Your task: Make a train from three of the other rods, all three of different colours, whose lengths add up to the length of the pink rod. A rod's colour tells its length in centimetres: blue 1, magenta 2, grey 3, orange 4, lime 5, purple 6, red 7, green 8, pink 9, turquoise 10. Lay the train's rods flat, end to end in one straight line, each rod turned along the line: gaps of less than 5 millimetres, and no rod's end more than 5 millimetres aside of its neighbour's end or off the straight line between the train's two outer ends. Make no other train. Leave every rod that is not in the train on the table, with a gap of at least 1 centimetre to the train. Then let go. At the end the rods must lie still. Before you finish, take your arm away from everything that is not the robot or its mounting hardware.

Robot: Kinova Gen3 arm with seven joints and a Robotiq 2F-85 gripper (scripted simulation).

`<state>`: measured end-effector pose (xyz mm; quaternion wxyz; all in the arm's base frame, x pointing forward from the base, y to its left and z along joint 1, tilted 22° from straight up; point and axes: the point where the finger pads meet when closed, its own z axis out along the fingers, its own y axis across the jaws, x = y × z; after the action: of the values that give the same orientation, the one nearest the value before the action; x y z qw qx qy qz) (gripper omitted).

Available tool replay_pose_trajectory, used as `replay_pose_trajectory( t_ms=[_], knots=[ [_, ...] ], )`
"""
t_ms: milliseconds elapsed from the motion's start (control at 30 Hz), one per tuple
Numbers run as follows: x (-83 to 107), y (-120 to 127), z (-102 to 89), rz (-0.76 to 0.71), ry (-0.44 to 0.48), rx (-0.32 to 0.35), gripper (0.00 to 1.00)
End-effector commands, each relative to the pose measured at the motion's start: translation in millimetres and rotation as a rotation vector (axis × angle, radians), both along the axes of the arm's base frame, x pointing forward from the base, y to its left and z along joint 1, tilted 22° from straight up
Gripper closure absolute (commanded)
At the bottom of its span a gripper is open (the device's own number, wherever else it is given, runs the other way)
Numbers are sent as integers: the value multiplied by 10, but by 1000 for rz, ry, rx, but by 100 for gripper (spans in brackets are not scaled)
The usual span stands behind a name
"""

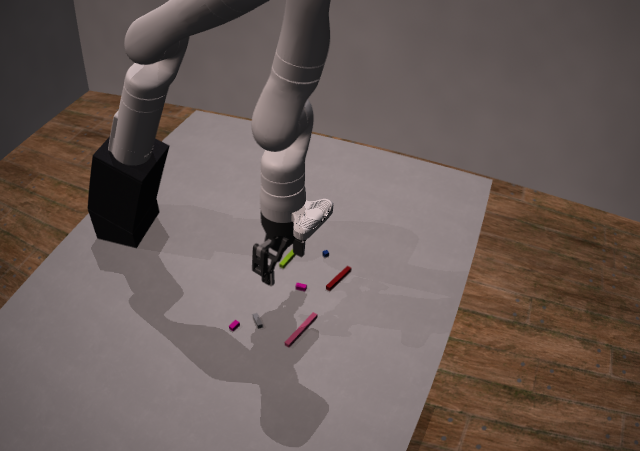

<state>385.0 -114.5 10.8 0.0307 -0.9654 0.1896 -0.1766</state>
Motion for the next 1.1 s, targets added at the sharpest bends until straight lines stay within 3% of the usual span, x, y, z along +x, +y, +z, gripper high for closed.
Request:
replay_pose_trajectory(
  t_ms=[0, 300, 667, 700, 1067],
  knots=[
    [-113, -304, -52, -135, -2, 54, 0],
    [-306, -676, -105, -463, -29, 181, 0],
    [-344, -744, -111, -524, -36, 205, 0],
    [-344, -744, -111, -524, -36, 205, 76],
    [-344, -744, -111, -524, -36, 205, 76]
  ],
)
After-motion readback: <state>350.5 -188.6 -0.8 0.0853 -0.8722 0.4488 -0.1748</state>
